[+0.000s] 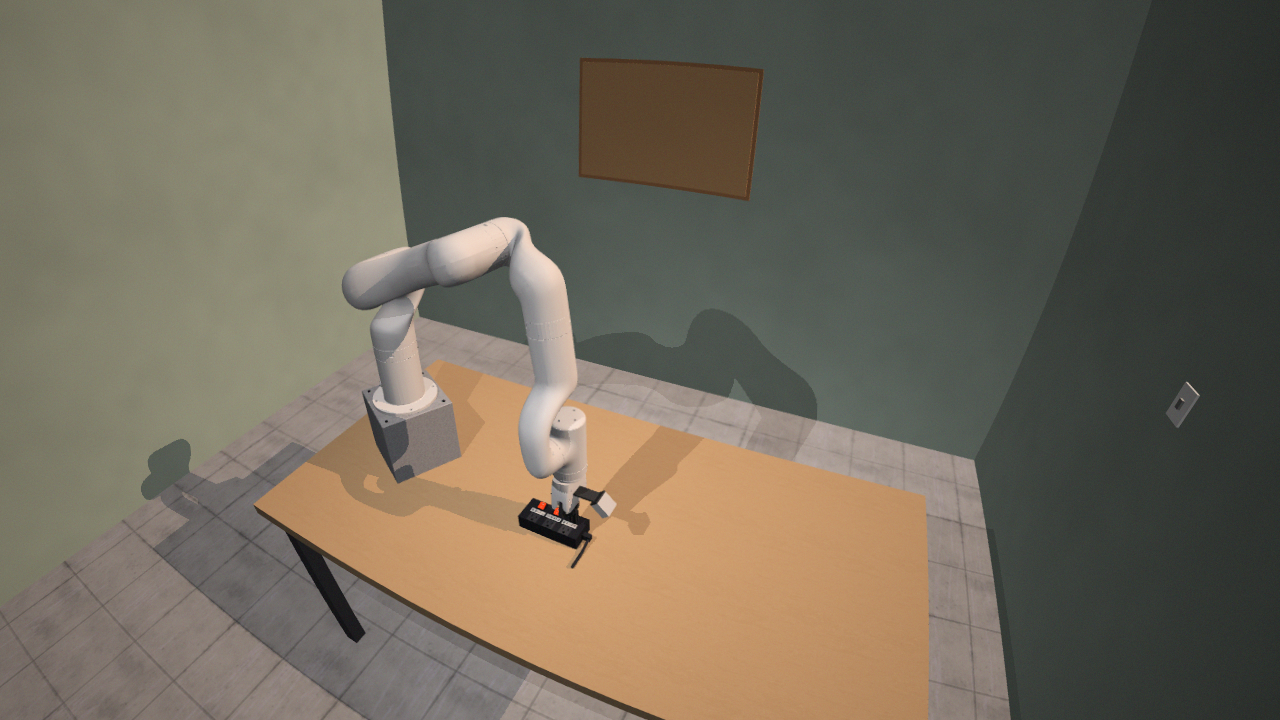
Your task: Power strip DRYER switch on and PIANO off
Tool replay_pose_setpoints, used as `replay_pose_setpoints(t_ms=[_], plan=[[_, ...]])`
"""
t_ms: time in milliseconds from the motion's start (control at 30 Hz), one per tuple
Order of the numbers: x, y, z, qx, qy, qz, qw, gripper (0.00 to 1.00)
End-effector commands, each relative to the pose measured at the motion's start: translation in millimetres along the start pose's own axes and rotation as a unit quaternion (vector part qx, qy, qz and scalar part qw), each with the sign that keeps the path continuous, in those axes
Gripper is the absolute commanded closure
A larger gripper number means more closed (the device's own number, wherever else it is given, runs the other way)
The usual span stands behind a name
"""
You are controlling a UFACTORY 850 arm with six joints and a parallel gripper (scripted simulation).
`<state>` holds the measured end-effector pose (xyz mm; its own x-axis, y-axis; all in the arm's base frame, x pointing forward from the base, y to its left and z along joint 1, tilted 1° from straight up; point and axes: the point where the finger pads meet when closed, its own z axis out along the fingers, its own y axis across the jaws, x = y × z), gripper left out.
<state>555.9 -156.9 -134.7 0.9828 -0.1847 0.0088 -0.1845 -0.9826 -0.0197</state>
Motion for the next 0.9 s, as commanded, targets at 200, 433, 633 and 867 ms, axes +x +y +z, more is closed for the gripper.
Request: replay_pose_setpoints(t_ms=[200, 433, 633, 867], plan=[[0.7, -0.1, 1.3, 0.000, 0.001, 0.000, 1.000, 1.00], [0.7, -0.1, 1.4, 0.000, 0.001, 0.000, 1.000, 1.00], [0.7, -0.1, 1.4, 0.000, 0.001, 0.000, 1.000, 1.00], [0.7, -0.1, -1.1, 0.000, 0.001, 0.000, 1.000, 1.00]])
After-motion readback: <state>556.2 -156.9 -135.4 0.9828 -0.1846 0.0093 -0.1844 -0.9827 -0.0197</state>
